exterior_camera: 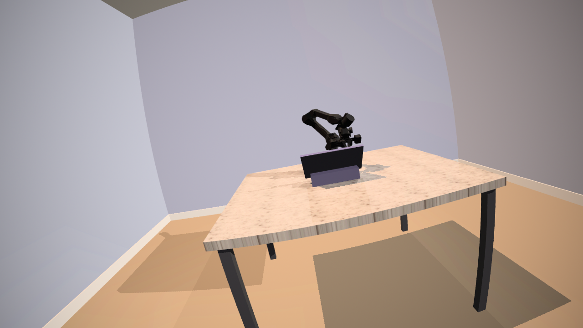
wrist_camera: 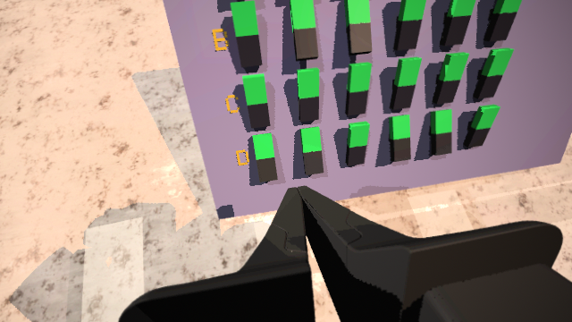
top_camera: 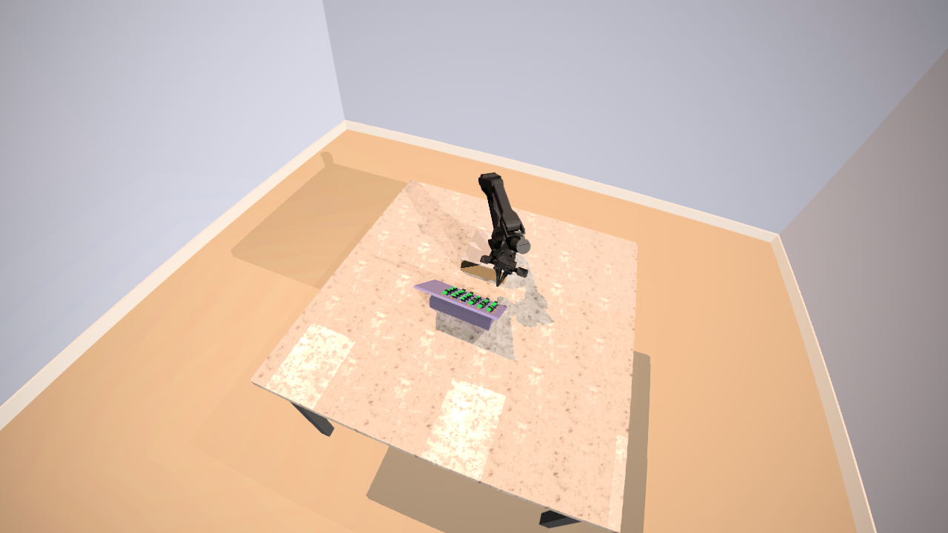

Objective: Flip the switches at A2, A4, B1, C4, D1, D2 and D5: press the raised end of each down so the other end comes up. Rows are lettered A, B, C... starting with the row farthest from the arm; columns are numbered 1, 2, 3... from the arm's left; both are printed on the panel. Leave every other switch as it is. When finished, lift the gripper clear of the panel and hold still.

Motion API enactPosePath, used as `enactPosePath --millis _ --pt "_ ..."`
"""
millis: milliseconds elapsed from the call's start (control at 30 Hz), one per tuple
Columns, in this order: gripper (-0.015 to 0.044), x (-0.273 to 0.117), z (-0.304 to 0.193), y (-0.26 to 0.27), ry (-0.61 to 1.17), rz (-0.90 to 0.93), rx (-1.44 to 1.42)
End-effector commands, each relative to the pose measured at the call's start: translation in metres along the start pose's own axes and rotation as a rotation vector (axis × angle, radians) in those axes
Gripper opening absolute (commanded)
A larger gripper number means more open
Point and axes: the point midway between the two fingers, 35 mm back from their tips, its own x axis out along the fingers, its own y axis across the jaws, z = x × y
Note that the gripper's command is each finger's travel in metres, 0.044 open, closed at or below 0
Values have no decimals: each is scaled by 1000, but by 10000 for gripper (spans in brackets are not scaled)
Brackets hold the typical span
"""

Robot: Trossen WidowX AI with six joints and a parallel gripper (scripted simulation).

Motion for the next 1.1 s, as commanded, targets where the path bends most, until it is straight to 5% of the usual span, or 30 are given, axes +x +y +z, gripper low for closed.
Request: enactPosePath --millis 0,1067 --pt "0 -1 -11 -19 -1 -2 0" --pt "0 58 -14 -23 -31 -2 -1"
